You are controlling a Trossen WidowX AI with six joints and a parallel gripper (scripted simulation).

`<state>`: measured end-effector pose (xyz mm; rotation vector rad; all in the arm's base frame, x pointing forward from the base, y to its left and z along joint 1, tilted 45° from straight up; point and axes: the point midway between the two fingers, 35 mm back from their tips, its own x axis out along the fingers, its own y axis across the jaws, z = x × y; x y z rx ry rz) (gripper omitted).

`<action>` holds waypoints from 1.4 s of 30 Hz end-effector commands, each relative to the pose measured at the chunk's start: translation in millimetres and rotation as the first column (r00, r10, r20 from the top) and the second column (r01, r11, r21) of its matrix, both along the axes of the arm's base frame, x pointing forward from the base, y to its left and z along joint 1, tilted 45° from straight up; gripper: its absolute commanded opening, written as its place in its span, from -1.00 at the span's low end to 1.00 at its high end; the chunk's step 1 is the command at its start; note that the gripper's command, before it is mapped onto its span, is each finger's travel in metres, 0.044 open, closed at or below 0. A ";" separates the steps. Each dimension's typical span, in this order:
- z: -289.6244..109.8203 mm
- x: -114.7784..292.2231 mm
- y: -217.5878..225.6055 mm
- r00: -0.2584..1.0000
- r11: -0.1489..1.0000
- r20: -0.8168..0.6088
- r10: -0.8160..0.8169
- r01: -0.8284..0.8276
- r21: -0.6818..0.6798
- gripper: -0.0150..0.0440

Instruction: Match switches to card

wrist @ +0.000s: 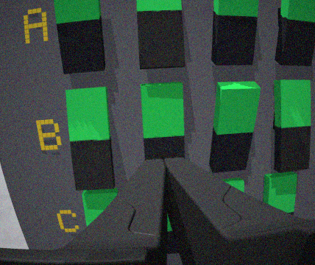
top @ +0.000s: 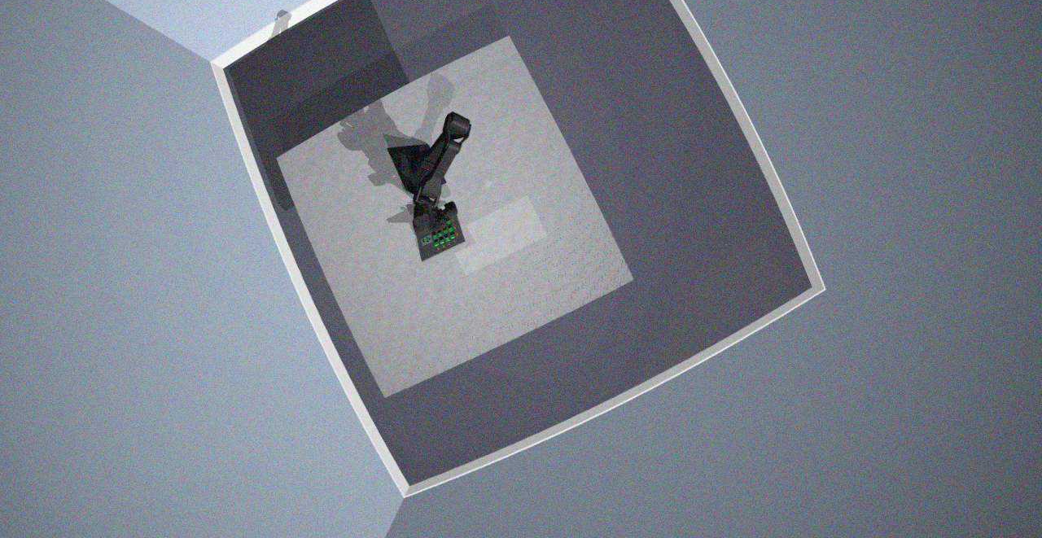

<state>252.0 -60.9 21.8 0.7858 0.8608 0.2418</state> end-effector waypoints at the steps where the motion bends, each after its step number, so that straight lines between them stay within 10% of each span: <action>1: -1.0 0.5 -0.6 1.000 1.000 -0.003 -0.003 0.003 -0.004 -0.49; 42: 24.2 -52.8 15.5 1.000 1.000 -0.018 0.003 -0.003 -0.006 -0.49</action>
